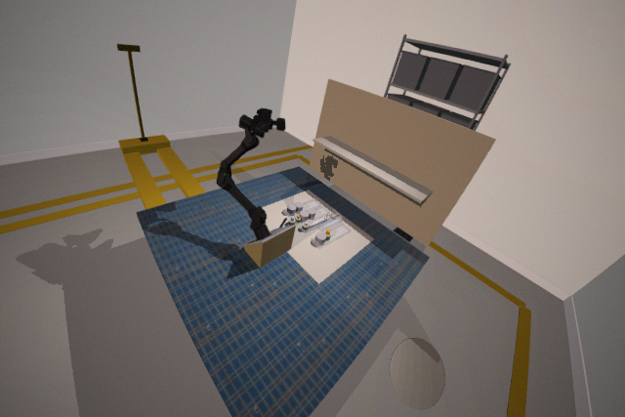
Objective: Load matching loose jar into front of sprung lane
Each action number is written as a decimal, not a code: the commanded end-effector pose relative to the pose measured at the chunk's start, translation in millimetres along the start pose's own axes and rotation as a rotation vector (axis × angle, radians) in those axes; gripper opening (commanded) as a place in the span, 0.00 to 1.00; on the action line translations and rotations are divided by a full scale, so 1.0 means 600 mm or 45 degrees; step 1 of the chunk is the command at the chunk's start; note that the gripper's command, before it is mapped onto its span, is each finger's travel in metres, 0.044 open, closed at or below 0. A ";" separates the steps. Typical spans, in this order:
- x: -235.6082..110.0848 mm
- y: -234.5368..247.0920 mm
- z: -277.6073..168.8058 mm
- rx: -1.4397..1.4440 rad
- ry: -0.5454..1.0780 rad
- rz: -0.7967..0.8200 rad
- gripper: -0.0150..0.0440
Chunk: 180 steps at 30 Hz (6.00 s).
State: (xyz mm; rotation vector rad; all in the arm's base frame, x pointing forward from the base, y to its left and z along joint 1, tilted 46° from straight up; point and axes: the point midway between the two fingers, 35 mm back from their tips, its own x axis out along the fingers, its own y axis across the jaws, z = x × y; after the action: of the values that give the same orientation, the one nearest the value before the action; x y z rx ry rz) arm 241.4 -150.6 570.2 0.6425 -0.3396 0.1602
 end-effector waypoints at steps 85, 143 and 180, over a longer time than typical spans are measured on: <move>-0.228 -0.260 -0.925 0.531 2.147 -0.267 1.00; -0.232 -0.304 -0.768 0.541 2.148 -0.288 0.25; -0.275 -0.388 -0.893 0.599 2.142 -0.353 0.25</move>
State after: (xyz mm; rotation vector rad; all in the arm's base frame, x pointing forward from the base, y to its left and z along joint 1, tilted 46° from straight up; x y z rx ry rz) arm 283.1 -14.5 -19.9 0.7935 1.4405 0.4562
